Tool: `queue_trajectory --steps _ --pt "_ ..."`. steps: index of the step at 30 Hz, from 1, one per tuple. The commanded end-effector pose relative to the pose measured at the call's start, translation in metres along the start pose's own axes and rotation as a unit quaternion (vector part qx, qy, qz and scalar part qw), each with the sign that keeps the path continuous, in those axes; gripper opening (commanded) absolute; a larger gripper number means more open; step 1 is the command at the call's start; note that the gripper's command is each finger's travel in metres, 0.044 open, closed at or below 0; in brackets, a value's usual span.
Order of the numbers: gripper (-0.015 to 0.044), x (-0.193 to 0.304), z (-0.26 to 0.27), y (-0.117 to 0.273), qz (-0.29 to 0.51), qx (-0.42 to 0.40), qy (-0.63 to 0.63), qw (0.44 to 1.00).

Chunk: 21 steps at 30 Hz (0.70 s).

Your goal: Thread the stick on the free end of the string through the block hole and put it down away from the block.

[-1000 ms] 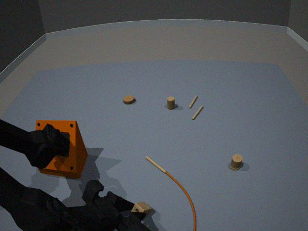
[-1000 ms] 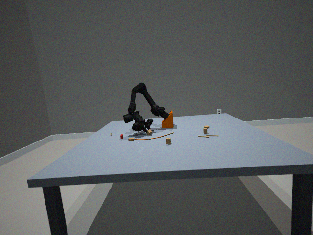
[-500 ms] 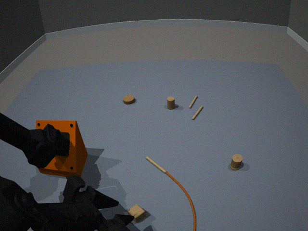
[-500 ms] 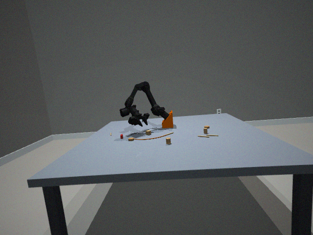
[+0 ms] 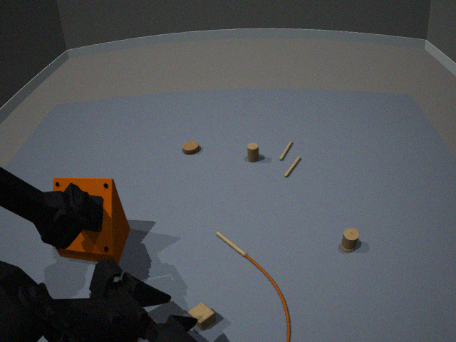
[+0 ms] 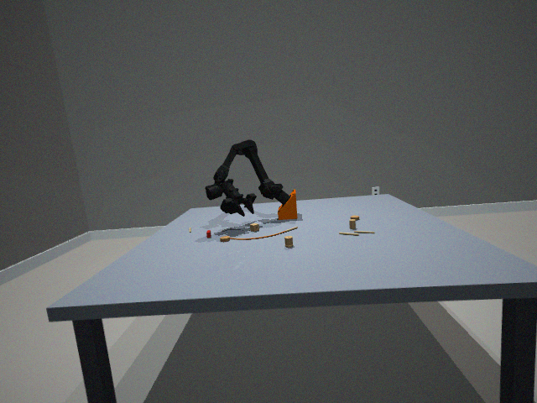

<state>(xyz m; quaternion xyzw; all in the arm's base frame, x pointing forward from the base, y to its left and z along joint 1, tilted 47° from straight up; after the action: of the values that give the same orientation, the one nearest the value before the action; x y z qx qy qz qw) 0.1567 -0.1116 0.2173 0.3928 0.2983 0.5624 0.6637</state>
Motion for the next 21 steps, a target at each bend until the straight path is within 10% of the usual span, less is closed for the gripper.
queue_trajectory --steps 1,7,21 --pt "0.034 0.005 0.002 -0.01 -0.013 0.047 0.13 0.99" --pt "0.044 0.024 0.007 -0.034 -0.016 0.177 0.499 0.848" --pt "0.044 0.076 0.018 -0.066 0.072 0.369 0.904 0.203"
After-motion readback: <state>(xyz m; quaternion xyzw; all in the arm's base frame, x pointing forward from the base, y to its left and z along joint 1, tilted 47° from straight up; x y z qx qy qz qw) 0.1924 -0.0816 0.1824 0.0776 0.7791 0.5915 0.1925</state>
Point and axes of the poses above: the point midway between the two fingers, 35 mm back from their tips, its own y axis back along the fingers, its own z axis across the jaws, x = y × z, the point moved 8 cm from there along y, back along the fingers, and after that the axes turned 12 degrees about y, right-handed, at the moved point
